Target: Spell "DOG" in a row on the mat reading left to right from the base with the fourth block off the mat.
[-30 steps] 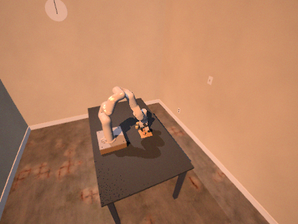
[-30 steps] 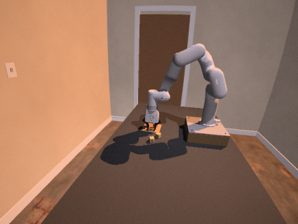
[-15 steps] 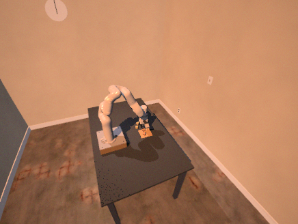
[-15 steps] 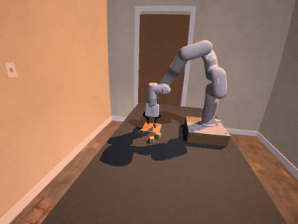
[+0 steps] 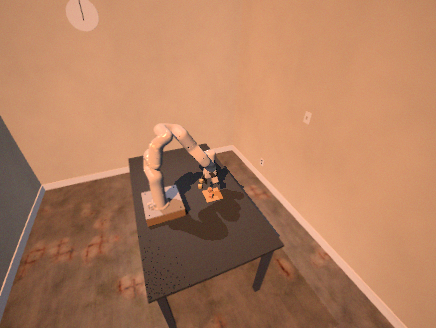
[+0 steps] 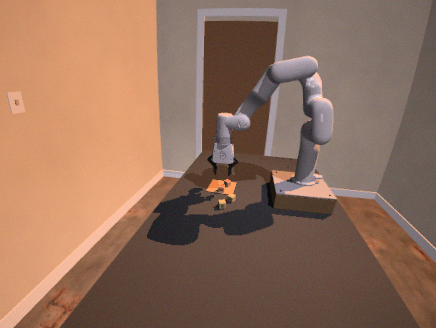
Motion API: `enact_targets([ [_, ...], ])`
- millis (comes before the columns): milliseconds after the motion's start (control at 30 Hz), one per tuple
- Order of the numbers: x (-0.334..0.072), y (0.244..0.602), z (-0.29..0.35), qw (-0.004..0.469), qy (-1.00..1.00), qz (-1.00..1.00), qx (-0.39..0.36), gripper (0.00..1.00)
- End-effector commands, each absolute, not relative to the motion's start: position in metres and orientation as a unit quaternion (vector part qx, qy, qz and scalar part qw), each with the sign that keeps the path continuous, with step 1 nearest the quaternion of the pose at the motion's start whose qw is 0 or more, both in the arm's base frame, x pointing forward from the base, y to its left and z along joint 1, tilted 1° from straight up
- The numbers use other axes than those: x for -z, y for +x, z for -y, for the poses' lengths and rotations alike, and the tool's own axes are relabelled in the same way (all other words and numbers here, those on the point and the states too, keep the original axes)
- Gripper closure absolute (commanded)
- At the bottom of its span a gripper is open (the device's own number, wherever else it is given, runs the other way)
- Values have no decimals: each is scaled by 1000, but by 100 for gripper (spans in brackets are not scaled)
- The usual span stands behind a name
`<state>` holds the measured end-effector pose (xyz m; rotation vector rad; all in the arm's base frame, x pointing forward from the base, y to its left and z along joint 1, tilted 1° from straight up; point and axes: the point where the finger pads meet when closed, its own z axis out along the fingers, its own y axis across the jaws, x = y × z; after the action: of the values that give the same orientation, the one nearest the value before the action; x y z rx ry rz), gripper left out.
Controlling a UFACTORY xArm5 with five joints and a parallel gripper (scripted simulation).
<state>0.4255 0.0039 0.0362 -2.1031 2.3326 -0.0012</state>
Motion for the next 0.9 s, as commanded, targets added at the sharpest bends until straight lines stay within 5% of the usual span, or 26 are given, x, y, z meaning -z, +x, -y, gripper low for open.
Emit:
enact_targets([
  [0, -38, 427, -4, 2, -670, -743, 2, 0],
  [867, -38, 426, -2, 2, -702, -713, 2, 0],
])
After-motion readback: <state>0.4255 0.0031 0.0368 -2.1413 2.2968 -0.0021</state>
